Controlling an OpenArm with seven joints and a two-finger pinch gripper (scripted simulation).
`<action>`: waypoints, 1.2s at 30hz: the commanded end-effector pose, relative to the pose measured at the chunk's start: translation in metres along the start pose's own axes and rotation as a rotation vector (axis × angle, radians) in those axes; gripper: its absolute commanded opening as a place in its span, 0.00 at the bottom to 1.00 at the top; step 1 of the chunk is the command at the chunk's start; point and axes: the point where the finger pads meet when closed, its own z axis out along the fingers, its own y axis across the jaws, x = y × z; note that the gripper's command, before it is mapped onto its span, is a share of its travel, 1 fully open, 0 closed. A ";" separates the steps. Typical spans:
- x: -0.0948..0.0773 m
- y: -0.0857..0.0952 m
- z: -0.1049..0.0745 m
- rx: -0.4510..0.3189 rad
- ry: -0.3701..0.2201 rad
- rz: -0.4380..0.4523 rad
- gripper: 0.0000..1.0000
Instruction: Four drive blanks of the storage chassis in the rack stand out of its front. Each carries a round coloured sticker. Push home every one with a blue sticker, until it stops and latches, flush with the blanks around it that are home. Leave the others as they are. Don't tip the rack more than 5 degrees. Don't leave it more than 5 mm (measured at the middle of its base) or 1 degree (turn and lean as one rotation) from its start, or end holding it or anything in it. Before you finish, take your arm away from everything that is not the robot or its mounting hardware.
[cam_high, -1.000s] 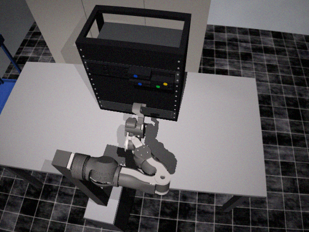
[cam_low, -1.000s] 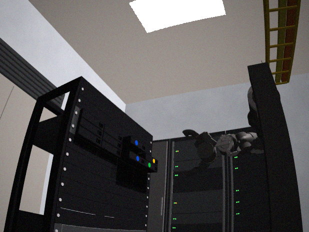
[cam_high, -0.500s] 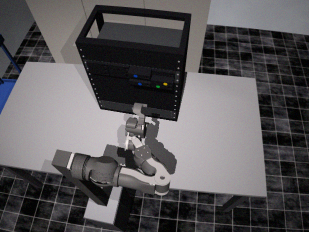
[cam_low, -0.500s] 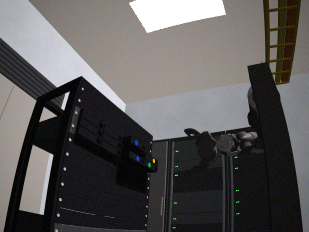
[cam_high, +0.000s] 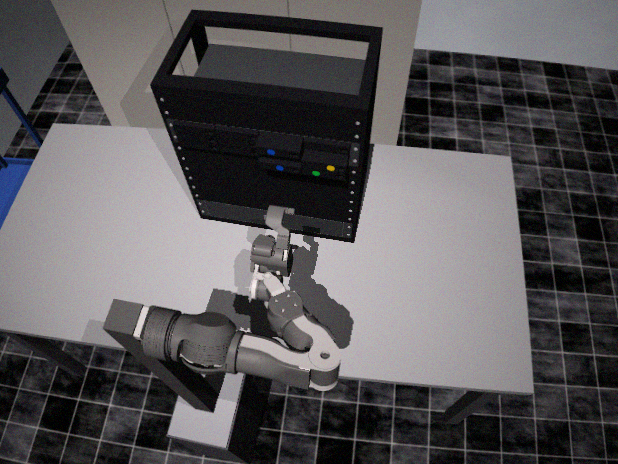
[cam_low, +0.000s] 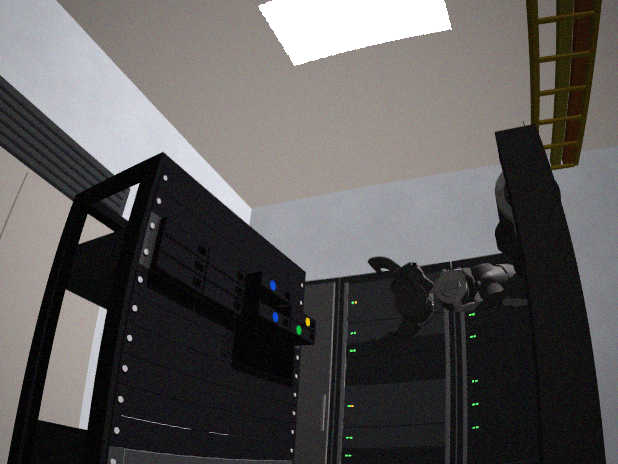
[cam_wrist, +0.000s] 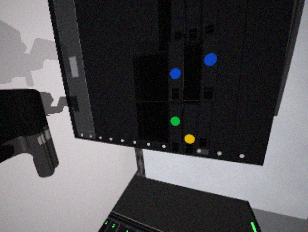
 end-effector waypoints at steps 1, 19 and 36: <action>-0.001 0.002 0.000 -0.008 -0.003 -0.001 1.00; -0.001 0.002 0.001 -0.007 -0.005 -0.001 1.00; 0.005 0.005 0.014 -0.007 -0.005 0.000 1.00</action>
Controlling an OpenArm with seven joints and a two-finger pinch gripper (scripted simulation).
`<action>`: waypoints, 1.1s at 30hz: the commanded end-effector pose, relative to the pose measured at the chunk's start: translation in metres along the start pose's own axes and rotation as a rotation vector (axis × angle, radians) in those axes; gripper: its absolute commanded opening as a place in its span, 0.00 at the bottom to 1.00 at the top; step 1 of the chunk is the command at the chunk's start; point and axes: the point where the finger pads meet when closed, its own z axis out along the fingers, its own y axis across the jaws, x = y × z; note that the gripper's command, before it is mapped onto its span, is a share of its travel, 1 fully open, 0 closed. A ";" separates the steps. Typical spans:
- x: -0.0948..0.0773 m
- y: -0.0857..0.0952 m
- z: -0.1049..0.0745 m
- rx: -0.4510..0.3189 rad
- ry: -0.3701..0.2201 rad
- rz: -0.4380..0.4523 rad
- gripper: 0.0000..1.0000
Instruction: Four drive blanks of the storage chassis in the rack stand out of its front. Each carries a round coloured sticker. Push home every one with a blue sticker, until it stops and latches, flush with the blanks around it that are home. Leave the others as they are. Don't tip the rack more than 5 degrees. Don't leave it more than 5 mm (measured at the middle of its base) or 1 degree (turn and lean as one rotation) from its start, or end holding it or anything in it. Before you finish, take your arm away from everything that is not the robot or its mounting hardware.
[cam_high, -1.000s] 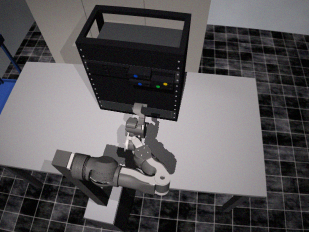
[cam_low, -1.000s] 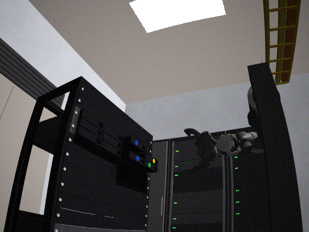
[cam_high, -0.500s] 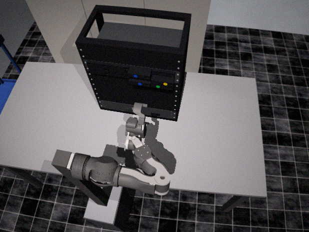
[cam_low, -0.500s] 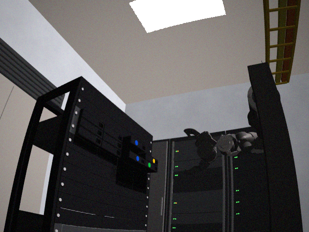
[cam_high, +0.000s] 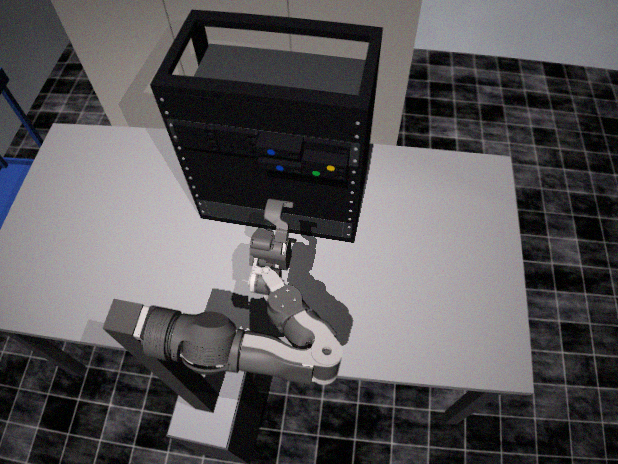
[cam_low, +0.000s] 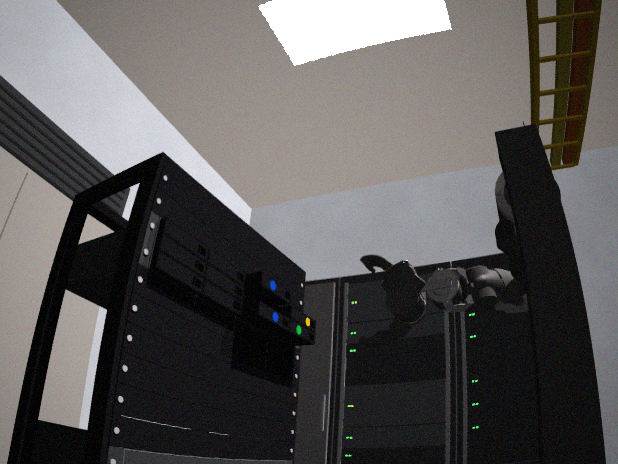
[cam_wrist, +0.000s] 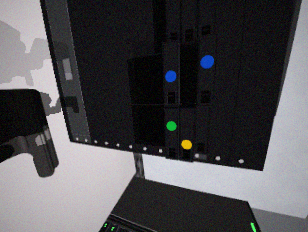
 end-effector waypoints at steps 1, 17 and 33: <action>0.000 0.001 0.002 0.004 -0.006 -0.007 1.00; 0.014 0.007 0.034 0.005 -0.006 -0.007 1.00; 0.037 0.017 0.084 0.006 -0.005 -0.007 1.00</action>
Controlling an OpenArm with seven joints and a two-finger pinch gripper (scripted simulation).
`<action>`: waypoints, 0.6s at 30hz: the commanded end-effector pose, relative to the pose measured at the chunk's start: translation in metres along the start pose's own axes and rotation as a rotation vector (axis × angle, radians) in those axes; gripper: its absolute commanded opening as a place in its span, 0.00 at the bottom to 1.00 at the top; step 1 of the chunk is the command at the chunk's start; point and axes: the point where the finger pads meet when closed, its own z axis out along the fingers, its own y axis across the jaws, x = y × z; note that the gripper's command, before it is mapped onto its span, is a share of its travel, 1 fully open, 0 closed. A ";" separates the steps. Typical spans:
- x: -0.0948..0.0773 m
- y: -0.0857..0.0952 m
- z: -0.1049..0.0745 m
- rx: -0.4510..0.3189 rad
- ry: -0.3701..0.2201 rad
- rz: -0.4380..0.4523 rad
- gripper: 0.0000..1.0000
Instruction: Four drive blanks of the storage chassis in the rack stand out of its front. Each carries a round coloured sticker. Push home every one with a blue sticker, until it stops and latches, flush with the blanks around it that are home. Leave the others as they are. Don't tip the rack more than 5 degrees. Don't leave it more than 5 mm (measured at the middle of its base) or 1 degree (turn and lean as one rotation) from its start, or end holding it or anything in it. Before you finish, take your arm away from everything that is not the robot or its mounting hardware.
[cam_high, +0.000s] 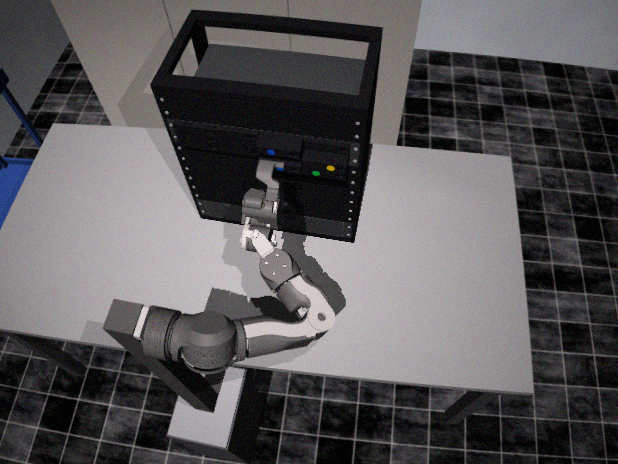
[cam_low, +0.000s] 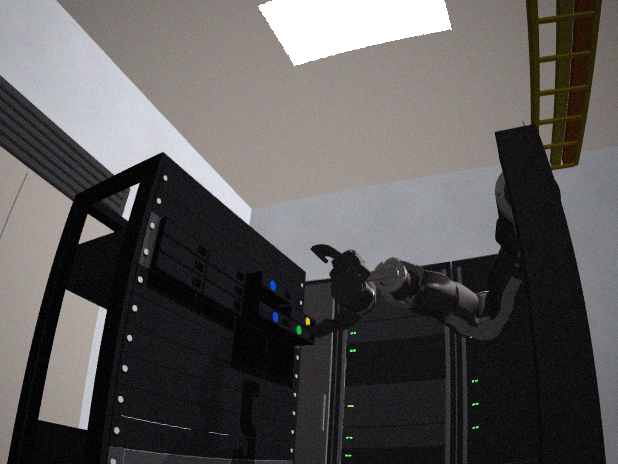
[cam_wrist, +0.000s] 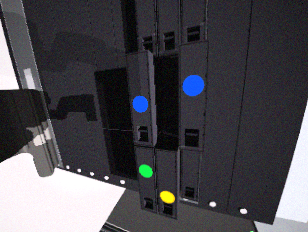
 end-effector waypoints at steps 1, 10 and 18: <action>0.001 -0.002 0.004 0.013 -0.004 -0.011 1.00; 0.010 0.001 0.023 0.014 -0.004 -0.011 1.00; 0.014 0.003 0.031 0.014 -0.004 -0.011 1.00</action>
